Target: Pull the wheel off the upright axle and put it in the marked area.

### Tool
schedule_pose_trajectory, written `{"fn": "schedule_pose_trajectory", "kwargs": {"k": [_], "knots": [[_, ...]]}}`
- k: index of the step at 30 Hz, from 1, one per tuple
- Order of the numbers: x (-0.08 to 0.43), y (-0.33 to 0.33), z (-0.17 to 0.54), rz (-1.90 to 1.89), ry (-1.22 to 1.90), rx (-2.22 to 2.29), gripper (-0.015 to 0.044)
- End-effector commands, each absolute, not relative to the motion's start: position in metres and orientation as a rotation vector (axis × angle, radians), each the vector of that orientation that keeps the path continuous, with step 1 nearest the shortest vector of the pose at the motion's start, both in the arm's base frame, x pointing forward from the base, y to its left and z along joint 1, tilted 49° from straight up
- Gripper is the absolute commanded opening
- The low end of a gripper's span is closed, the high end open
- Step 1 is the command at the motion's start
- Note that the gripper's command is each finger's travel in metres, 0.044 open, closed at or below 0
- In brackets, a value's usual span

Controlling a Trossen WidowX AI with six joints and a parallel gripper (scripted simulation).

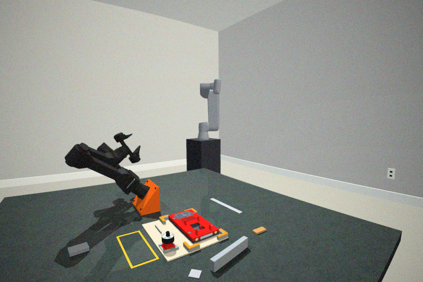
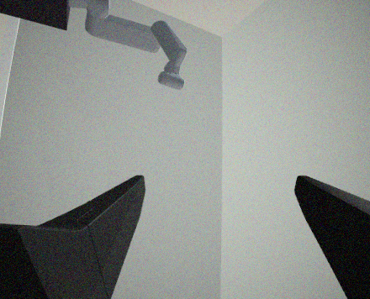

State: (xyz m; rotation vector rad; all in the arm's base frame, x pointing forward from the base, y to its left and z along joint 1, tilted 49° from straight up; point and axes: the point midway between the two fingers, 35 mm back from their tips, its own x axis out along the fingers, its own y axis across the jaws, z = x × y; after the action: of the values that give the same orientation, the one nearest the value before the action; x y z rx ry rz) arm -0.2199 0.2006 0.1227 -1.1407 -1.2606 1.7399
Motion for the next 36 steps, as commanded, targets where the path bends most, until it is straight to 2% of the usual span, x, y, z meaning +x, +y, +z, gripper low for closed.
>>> {"fn": "schedule_pose_trajectory", "kwargs": {"k": [1, 4, 12, 20, 31, 36], "knots": [[-0.219, 0.202, 0.123, 1.739, -1.249, -1.144, 0.0374], [-0.207, 0.225, 0.12, 1.714, -1.084, -1.177, 0.03], [-0.145, 0.293, 0.109, 1.547, -0.531, -1.198, 0.03], [-0.059, 0.338, 0.096, 1.273, -0.03, -1.091, 0.03], [0.029, 0.351, 0.094, 0.989, 0.263, -0.948, 0.03], [0.094, 0.346, 0.086, 0.723, 0.496, -0.777, 0.03]]}}
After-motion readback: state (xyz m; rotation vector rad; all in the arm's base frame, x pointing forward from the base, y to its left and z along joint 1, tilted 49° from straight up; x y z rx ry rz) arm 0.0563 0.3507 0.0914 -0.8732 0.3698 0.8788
